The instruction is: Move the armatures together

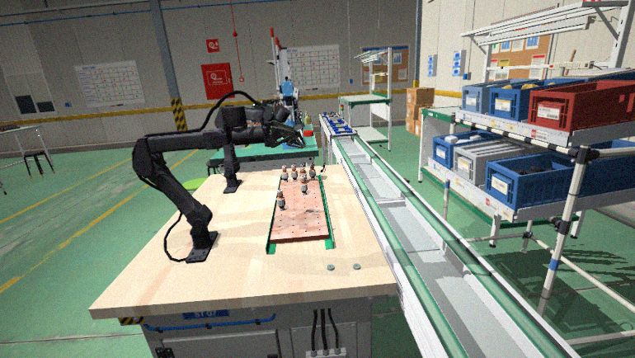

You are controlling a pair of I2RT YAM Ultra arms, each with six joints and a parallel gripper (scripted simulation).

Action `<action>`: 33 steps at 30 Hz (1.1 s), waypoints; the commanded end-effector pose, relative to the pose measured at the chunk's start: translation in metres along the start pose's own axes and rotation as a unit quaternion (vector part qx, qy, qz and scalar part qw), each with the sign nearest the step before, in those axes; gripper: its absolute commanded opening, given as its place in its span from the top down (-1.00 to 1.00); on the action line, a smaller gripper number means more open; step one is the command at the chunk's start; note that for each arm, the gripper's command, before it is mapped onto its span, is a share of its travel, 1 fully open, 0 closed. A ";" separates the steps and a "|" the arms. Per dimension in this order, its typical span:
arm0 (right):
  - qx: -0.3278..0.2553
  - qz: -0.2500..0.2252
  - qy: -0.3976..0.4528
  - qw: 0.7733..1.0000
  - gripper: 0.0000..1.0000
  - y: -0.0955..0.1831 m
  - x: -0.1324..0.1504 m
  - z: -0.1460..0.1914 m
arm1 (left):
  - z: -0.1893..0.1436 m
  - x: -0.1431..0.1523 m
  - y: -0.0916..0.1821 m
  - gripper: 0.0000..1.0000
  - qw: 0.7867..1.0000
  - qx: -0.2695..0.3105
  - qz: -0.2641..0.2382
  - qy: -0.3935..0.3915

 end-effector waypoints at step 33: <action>0.003 -0.026 -0.005 1.000 -1.00 0.008 -0.022 0.001 | -0.090 0.015 -0.053 0.23 0.983 0.084 0.146 -0.069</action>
Point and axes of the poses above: on each arm, the point where the finger pads meet when closed, its own y axis back along the fingers, its own z axis across the jaws, x = y × z, the point moved 5 cm from there along y, back along the fingers, and after that the axes turned 7 degrees about -y, right-handed, at the moved point
